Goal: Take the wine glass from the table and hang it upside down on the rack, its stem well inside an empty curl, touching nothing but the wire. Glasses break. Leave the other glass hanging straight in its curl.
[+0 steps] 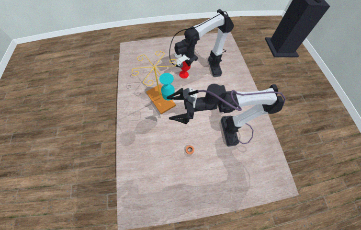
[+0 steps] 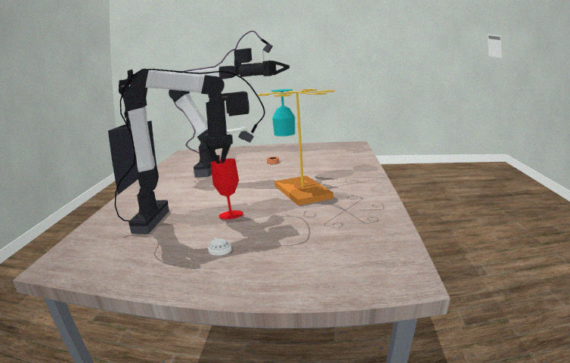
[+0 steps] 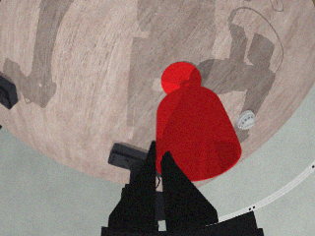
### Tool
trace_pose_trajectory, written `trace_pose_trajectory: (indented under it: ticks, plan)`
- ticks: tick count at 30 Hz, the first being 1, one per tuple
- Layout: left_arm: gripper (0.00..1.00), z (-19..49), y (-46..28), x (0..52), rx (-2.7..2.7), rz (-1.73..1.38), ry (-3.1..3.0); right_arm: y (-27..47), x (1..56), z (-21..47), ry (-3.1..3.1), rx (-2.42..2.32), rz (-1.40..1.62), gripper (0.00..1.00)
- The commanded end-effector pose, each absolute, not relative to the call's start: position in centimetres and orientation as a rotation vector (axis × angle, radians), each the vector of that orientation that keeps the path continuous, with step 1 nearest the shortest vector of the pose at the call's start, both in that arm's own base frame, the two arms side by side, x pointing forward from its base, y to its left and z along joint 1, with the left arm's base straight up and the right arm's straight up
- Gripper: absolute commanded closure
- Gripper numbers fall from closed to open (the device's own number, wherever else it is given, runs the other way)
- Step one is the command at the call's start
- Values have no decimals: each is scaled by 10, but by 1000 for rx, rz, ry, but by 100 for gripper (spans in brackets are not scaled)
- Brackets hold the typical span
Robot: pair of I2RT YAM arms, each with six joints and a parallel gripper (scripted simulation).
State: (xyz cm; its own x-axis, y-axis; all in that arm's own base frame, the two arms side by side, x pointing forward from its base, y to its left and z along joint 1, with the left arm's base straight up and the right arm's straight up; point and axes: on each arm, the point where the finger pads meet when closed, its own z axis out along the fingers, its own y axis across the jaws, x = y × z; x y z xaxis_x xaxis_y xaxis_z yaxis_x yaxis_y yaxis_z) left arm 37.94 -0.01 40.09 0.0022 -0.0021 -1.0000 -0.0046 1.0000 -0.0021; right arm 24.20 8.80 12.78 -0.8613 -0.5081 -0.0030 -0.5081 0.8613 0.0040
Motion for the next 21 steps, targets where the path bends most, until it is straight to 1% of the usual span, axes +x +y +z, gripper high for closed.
trace_pose_trajectory:
  ticks: [1,21]
  plan:
    - [0,410,0,378,3,4,1549,87,247,138,2999,-820,-8,100]
    - [0,410,0,378,3,4,1549,88,246,142,3011,-824,-2,100]
